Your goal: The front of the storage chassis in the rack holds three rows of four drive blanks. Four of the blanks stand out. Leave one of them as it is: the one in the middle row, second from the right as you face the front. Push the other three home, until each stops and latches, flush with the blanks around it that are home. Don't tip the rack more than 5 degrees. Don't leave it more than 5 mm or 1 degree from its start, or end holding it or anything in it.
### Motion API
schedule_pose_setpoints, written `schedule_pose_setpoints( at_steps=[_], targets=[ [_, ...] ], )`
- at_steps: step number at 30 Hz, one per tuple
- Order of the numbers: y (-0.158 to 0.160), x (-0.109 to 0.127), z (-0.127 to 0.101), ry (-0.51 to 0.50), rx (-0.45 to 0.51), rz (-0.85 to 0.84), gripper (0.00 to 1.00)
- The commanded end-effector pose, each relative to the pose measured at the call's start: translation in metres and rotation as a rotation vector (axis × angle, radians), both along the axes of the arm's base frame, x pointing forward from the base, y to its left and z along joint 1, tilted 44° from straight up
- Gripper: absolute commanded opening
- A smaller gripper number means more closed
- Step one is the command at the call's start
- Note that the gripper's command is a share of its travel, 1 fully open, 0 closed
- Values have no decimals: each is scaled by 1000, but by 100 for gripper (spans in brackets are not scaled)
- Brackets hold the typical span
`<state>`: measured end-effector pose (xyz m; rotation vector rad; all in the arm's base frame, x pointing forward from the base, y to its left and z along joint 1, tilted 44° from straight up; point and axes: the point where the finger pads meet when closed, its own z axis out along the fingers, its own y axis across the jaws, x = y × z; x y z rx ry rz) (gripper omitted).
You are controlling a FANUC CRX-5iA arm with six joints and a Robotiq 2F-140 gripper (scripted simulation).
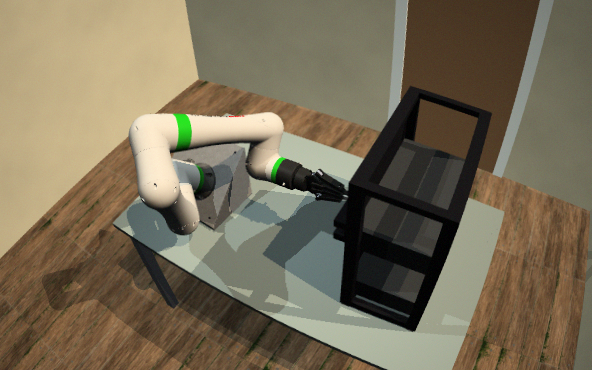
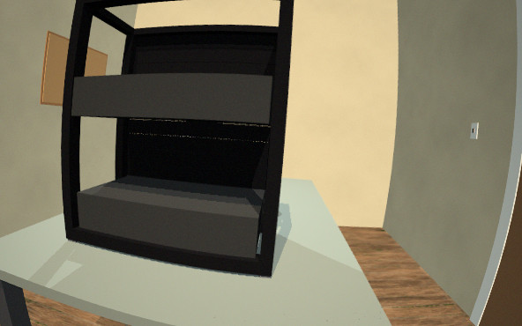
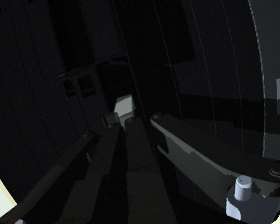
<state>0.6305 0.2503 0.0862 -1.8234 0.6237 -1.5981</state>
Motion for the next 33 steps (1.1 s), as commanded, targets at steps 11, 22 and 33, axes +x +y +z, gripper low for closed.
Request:
schedule_pose_setpoints(
  at_steps=[11,22,33],
  targets=[
    [1,4,0,-1,0,1,0],
    [2,5,0,-1,0,1,0],
    [2,7,0,-1,0,1,0]
  ],
)
